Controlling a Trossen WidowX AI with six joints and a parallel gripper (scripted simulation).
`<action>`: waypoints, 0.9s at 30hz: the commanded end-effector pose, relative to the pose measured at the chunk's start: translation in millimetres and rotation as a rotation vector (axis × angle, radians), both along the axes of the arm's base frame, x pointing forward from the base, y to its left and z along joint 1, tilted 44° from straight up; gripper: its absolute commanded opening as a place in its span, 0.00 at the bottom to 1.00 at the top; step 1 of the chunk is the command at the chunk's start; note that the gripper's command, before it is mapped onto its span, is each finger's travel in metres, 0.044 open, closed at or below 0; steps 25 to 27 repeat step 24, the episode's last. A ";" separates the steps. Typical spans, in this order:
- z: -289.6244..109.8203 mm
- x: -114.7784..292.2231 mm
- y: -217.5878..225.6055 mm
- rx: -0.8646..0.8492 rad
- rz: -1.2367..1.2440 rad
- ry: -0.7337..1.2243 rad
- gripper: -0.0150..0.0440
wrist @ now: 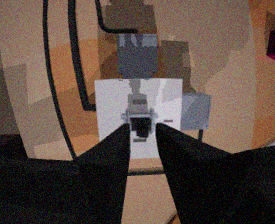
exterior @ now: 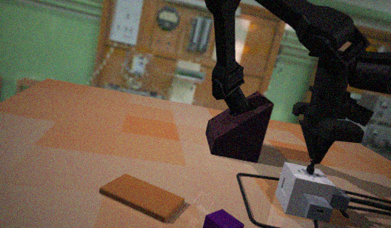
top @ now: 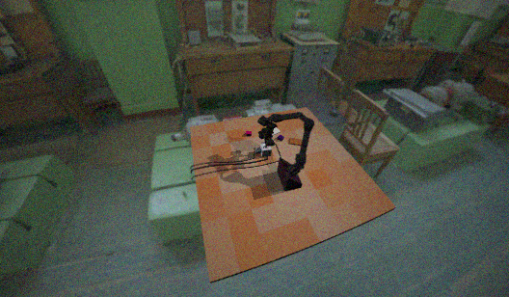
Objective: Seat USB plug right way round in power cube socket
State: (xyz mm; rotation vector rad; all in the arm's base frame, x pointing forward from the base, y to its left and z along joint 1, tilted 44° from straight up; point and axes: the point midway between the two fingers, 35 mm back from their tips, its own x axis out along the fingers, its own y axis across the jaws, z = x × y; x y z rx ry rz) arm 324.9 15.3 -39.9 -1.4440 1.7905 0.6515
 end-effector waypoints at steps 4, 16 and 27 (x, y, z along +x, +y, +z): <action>-0.1 -0.1 0.3 0.000 0.001 0.000 0.42; 2.0 0.3 2.1 0.000 0.000 0.000 0.42; 7.8 1.3 7.6 0.000 0.000 0.000 0.42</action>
